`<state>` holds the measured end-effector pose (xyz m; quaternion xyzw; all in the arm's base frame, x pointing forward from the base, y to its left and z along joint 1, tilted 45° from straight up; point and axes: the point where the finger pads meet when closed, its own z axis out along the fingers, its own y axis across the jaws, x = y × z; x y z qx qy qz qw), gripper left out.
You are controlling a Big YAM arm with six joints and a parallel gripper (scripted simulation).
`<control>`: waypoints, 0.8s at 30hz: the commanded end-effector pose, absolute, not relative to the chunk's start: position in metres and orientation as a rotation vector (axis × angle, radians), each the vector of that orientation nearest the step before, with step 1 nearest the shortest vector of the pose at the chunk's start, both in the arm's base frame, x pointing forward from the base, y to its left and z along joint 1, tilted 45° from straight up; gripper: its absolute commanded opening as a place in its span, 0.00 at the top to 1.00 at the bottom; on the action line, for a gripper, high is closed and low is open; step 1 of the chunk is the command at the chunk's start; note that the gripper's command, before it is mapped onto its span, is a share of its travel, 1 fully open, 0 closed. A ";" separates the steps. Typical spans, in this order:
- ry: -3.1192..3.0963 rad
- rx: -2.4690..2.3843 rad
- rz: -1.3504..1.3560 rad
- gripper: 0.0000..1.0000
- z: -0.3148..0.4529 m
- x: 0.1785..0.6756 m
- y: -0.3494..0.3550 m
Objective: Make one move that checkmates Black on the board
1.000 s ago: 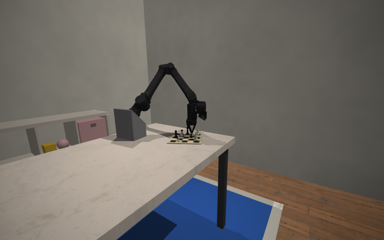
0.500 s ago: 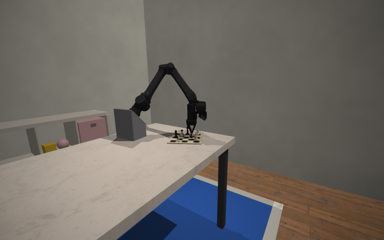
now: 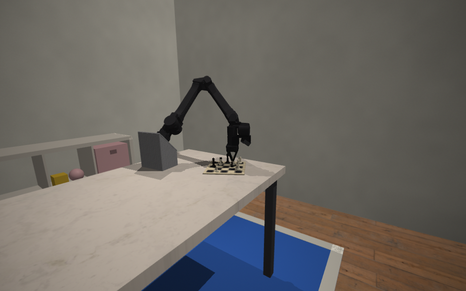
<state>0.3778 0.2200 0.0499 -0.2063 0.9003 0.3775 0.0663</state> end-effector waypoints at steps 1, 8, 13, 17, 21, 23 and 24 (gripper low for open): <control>2.715 -0.637 1.138 1.00 0.046 0.379 0.228; 2.715 -0.637 1.138 1.00 0.046 0.379 0.228; 2.715 -0.637 1.138 1.00 0.046 0.379 0.228; 2.715 -0.637 1.138 0.84 0.046 0.379 0.228; 2.715 -0.638 1.138 0.76 0.046 0.379 0.228; 2.715 -0.638 1.138 0.68 0.046 0.379 0.228; 2.715 -0.638 1.138 0.68 0.046 0.379 0.228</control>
